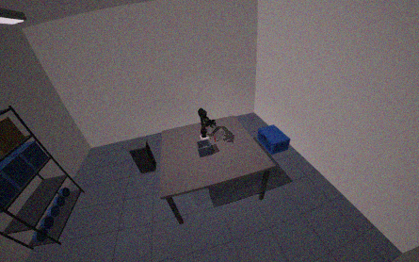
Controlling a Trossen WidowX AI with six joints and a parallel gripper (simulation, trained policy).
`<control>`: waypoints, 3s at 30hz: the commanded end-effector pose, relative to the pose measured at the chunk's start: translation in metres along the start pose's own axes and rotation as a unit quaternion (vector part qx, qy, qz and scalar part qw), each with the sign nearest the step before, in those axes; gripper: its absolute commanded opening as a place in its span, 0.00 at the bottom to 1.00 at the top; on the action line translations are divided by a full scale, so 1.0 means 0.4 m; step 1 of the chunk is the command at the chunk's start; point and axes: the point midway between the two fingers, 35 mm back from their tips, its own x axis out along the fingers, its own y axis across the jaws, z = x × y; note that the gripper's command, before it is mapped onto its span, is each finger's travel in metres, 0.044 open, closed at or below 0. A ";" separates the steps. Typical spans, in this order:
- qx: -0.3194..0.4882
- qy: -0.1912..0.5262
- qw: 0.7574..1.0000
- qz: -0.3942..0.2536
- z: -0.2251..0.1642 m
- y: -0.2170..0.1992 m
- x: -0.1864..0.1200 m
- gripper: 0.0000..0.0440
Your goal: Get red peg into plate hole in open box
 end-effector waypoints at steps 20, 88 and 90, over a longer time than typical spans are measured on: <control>-0.119 -0.176 0.949 -0.232 0.190 -0.322 0.090 0.95; -0.330 -0.302 0.788 -0.423 0.548 -0.530 0.153 0.00; -0.331 -0.290 0.796 -0.416 0.530 -0.523 0.152 0.00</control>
